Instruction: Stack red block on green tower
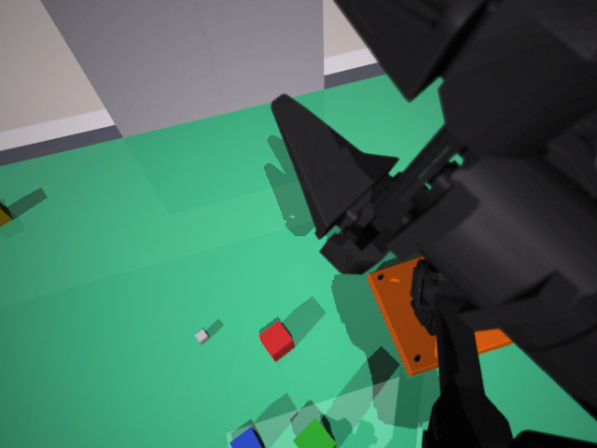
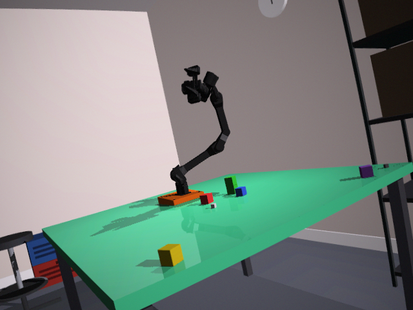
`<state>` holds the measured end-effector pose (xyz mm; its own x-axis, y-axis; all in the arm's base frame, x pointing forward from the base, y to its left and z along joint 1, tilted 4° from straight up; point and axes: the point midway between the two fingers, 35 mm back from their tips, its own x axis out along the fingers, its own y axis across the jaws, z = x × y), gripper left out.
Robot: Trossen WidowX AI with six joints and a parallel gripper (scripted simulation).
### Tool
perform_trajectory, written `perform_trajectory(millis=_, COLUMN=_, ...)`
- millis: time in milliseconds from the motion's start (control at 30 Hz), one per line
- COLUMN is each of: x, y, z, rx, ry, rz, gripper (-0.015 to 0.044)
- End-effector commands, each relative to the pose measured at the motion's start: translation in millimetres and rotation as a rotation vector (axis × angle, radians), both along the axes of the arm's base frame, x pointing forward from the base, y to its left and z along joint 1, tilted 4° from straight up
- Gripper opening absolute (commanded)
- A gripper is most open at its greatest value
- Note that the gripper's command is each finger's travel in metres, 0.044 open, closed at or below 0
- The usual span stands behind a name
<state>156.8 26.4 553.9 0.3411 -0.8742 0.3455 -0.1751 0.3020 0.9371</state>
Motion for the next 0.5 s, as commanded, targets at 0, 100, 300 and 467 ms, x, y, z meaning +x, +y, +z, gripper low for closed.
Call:
perform_trajectory(millis=0, x=-24.4, y=-19.1, z=1.6, rx=0.029, ry=0.036, rz=0.005, gripper=0.0440)
perform_trajectory(millis=100, x=-40.8, y=-35.0, z=0.5, rx=0.050, ry=0.079, rz=0.015, gripper=0.0440)
perform_trajectory(millis=300, x=-63.0, y=-66.3, z=-6.8, rx=0.087, ry=0.171, rz=0.047, gripper=0.0440)
perform_trajectory(millis=467, x=-73.2, y=-96.3, z=-18.8, rx=0.126, ry=0.265, rz=0.085, gripper=0.0440)
